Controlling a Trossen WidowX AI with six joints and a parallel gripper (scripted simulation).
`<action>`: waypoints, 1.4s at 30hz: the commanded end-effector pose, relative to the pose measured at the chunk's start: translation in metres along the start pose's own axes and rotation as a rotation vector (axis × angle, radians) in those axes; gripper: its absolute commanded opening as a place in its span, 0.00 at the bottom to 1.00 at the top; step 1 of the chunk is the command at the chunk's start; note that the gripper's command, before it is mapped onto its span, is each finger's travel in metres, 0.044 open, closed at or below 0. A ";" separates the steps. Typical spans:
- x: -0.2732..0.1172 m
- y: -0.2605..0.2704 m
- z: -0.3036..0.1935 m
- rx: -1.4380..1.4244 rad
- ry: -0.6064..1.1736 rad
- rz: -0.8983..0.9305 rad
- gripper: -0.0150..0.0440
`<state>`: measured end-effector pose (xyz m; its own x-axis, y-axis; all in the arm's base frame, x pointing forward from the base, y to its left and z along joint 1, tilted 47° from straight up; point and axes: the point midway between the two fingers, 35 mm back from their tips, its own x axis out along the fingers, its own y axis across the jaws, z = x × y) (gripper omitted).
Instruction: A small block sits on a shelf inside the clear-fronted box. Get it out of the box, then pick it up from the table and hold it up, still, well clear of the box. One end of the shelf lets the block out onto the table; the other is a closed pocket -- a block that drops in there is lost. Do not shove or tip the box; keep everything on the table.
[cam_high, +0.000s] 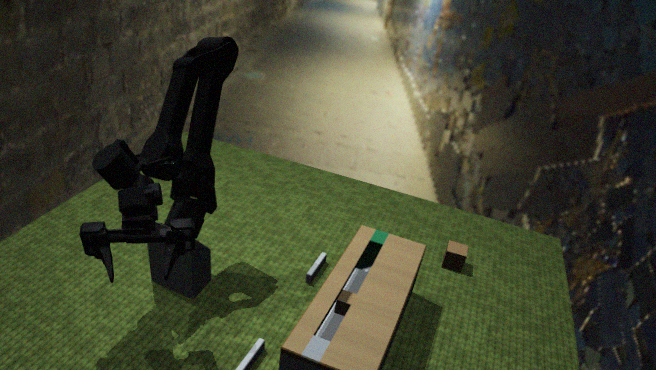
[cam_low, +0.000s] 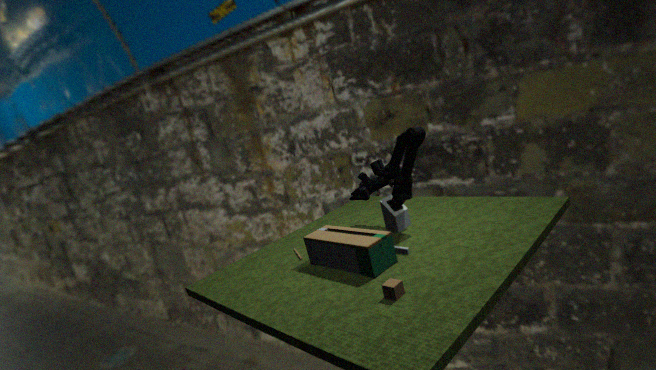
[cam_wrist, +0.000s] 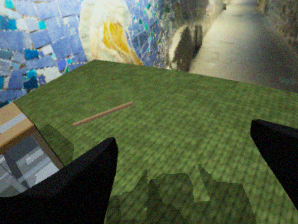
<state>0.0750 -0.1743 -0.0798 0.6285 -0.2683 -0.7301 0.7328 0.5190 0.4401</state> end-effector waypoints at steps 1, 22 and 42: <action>0.001 0.000 0.000 0.004 0.007 0.006 0.93; 0.069 0.182 0.027 0.496 1.130 0.128 0.93; 0.034 0.289 0.011 0.657 1.553 -0.299 0.93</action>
<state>0.3097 -0.0398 0.0272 -0.0773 0.8967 -0.4358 0.9920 0.1131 0.0566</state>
